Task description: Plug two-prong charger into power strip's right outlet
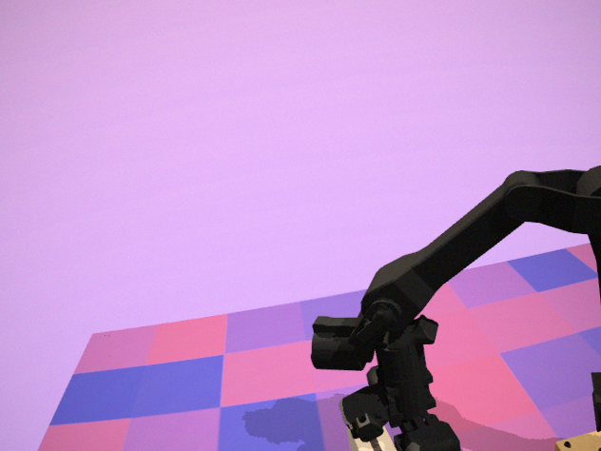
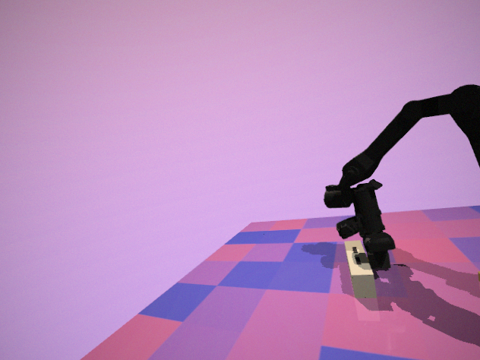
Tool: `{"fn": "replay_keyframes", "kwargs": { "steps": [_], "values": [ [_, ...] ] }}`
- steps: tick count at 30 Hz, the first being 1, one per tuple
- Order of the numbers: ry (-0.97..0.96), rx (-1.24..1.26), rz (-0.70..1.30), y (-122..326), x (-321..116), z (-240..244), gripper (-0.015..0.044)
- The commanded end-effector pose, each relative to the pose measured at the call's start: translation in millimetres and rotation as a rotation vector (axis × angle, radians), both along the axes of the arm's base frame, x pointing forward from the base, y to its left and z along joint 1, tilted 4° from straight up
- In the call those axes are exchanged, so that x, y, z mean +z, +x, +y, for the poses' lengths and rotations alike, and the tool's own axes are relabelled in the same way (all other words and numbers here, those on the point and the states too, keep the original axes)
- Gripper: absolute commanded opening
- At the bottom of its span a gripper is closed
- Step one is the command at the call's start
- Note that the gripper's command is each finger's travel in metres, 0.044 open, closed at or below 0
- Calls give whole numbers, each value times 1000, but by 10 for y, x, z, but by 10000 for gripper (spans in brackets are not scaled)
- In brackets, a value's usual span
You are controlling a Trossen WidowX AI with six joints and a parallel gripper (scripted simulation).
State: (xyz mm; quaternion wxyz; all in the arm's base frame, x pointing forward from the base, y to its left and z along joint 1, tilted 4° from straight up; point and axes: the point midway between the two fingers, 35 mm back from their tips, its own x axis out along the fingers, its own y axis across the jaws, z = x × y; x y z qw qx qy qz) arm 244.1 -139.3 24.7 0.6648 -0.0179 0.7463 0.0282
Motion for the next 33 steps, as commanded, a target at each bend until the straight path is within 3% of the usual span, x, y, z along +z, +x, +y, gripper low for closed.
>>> {"fn": "replay_keyframes", "kwargs": {
  "steps": [1,33],
  "values": [
    [-1,-3,-9,31,16,-7,0],
    [-1,-3,-10,107,9,-3,0]
  ]
}}
